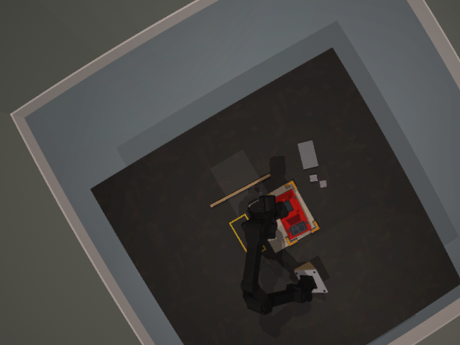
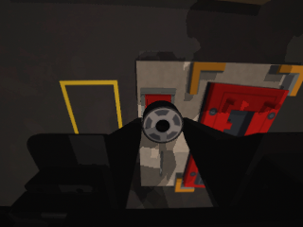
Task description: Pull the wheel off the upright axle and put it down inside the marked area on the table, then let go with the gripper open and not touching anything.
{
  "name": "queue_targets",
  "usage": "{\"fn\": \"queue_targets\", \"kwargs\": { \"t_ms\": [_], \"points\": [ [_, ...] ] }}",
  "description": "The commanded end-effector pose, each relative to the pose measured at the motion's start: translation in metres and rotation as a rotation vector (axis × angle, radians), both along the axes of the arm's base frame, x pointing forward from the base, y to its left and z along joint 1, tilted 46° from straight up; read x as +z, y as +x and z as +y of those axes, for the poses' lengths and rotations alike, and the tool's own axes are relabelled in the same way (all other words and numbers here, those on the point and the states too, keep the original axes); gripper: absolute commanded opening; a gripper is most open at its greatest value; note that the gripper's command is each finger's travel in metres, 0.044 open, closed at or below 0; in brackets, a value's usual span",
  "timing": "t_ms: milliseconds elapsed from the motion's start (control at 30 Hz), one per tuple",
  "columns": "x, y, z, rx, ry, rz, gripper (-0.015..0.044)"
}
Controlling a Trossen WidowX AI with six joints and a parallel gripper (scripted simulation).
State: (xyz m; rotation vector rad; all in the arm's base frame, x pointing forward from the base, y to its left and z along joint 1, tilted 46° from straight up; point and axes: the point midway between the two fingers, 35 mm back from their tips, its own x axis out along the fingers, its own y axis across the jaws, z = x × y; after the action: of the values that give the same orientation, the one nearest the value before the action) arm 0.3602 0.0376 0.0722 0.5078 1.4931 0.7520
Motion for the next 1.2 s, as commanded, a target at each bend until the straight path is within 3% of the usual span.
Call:
{"fn": "queue_targets", "kwargs": {
  "t_ms": [0, 733, 1167],
  "points": [
    [0.002, 0.001, -0.002, 0.002, -0.003, -0.006, 0.0000],
    [0.007, 0.001, -0.008, 0.001, -0.003, -0.006, 0.0000],
    [0.031, 0.004, -0.031, 0.000, -0.004, -0.006, 0.0000]
  ]
}}
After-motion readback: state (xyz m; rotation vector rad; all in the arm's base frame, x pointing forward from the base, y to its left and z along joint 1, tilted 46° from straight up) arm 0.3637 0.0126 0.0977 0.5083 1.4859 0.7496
